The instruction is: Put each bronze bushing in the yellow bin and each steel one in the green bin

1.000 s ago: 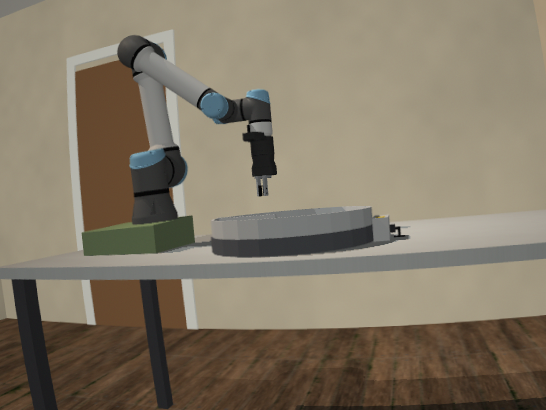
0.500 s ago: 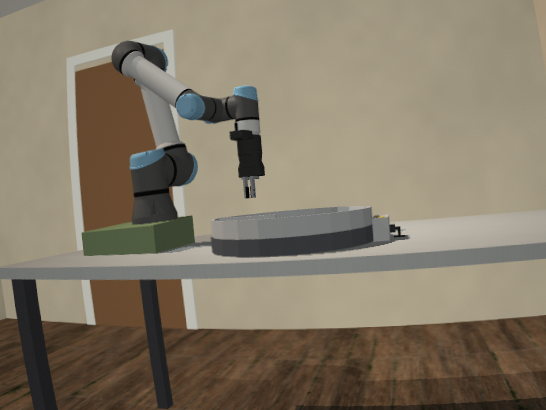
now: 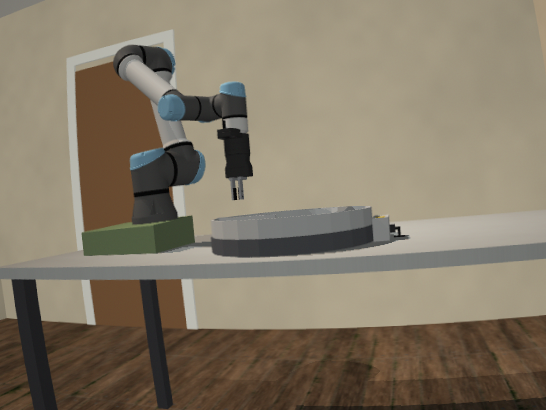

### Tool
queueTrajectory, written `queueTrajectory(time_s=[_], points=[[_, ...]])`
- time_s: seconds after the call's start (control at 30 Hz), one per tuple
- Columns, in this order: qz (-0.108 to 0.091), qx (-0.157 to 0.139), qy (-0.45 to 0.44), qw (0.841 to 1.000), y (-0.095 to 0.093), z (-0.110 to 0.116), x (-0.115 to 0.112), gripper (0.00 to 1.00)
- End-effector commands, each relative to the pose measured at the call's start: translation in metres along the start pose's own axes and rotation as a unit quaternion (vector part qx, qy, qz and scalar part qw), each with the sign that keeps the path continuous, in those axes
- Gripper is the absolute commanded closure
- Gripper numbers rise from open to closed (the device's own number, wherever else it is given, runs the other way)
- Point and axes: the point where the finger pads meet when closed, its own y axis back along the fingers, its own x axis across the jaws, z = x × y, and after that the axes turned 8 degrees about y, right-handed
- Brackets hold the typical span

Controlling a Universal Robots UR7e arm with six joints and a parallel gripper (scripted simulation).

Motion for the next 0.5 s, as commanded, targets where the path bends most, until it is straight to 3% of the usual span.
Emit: queueTrajectory(time_s=[0.0, 0.07, 0.47], points=[[-0.002, -0.002, 0.017, 1.0, -0.001, -0.039, 0.009, 0.6], [-0.002, -0.002, 0.021, 1.0, -0.002, -0.049, 0.012, 0.6], [-0.002, -0.002, 0.021, 1.0, -0.002, -0.049, 0.012, 0.6]])
